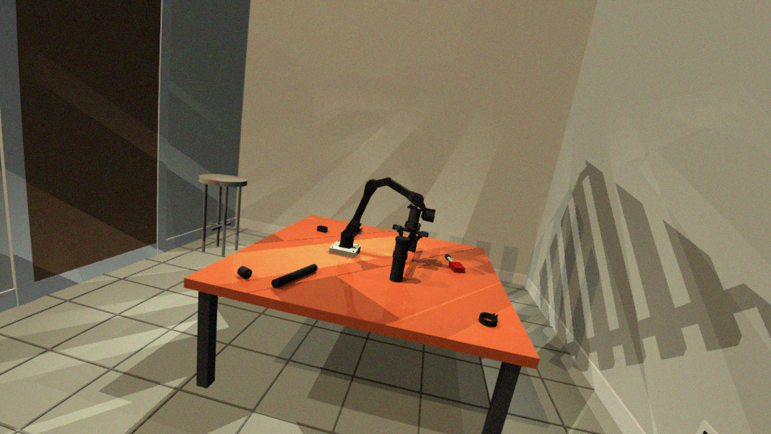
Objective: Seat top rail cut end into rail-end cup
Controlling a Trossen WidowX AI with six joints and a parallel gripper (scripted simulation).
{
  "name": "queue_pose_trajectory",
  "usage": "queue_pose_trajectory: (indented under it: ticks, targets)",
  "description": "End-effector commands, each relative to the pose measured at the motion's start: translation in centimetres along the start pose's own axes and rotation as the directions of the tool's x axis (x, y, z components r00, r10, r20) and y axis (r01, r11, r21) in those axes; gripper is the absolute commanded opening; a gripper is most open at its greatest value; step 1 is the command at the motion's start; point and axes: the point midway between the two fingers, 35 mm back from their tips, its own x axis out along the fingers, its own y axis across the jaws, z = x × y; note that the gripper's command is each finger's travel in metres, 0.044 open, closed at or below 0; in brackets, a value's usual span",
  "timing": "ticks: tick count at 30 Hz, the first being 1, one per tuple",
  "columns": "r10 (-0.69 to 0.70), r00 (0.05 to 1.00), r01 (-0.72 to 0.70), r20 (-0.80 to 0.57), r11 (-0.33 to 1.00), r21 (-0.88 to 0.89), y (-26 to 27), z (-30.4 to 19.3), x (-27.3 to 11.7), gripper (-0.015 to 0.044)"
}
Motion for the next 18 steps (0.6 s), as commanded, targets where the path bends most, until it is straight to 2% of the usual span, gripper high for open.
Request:
queue_pose_trajectory:
  ticks: [1,3,10,14,18]
  targets:
    - [-0.004,1.0,0.004,0.001,1.0,0.004,-0.1,0.5,-0.9,0.0394]
    - [-0.004,1.0,0.004,0.002,1.0,0.004,-0.2,1.0,-1.7,0.044]
    - [-0.004,1.0,0.004,0.004,1.0,0.003,0.0,2.4,-4.4,0.044]
    - [-0.007,1.0,0.007,0.0,1.0,-0.01,0.0,2.3,-4.6,0.044]
    - [-0.009,1.0,0.009,-0.003,0.999,-0.037,0.1,2.3,-7.2,0.044]
